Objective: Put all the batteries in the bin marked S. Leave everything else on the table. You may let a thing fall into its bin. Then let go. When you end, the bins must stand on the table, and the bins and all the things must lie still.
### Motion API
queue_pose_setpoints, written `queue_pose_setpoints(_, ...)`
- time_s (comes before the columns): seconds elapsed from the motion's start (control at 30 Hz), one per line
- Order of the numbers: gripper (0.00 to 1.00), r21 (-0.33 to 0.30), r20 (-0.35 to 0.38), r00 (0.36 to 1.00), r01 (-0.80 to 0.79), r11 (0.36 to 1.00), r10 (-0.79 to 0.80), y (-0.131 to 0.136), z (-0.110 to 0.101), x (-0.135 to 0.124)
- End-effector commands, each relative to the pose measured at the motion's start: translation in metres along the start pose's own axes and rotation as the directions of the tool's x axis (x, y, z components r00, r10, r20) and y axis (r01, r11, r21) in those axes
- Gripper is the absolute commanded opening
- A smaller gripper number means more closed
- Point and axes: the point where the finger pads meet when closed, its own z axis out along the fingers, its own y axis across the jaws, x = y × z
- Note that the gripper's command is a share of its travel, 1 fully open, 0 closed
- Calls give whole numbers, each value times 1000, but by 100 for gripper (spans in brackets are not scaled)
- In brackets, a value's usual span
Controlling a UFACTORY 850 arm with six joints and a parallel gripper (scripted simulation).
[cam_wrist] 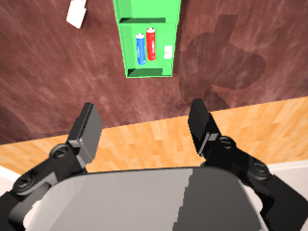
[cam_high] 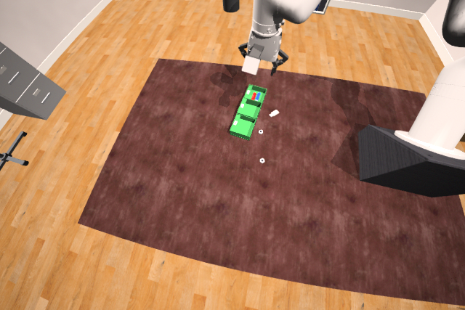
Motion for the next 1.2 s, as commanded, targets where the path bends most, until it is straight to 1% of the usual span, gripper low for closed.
queue_pose_setpoints(0.0, 100, -1, 0, 1000, -1, 1000, 1, 1, -23, 0)
queue_pose_setpoints(0.03, 100, -1, 0, 1000, -1, 1000, 1, 1, -27, 0)
queue_pose_setpoints(0.1, 100, -1, 0, 1000, -1, 1000, 1, 1, -27, 0)
queue_pose_setpoints(0.17, 100, -1, 0, 1000, -1, 1000, 1, 1, -34, 0)
queue_pose_setpoints(1.17, 100, -1, 0, 1000, -1, 1000, 1, 1, -34, 0)
